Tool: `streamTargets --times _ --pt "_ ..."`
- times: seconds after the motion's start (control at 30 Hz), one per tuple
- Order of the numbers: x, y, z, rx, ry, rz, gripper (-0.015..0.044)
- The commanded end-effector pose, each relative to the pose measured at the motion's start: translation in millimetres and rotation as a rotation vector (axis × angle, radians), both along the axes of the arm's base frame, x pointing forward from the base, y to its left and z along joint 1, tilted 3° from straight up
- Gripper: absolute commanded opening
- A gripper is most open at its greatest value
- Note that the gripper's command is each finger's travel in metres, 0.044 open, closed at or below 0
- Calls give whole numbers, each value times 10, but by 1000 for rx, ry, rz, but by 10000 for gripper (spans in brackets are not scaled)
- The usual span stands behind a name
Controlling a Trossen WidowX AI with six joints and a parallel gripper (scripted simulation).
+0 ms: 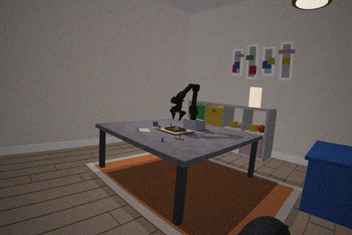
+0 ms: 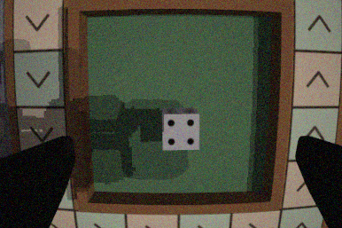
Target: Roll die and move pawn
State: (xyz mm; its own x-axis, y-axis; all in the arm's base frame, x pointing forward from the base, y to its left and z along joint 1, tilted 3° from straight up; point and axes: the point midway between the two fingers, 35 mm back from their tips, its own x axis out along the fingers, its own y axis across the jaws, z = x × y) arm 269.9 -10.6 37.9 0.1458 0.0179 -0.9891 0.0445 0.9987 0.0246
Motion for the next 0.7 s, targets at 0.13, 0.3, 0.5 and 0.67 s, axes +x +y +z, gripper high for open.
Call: streamTargets --times 0.13,0.3,0.5,0.67 --pt "32 -9 -55 2 70 3 414" --pt "430 -316 -81 -10 97 40 282" --pt "898 -837 -237 -16 134 91 200" --pt "1147 -1231 -409 -15 157 125 200"
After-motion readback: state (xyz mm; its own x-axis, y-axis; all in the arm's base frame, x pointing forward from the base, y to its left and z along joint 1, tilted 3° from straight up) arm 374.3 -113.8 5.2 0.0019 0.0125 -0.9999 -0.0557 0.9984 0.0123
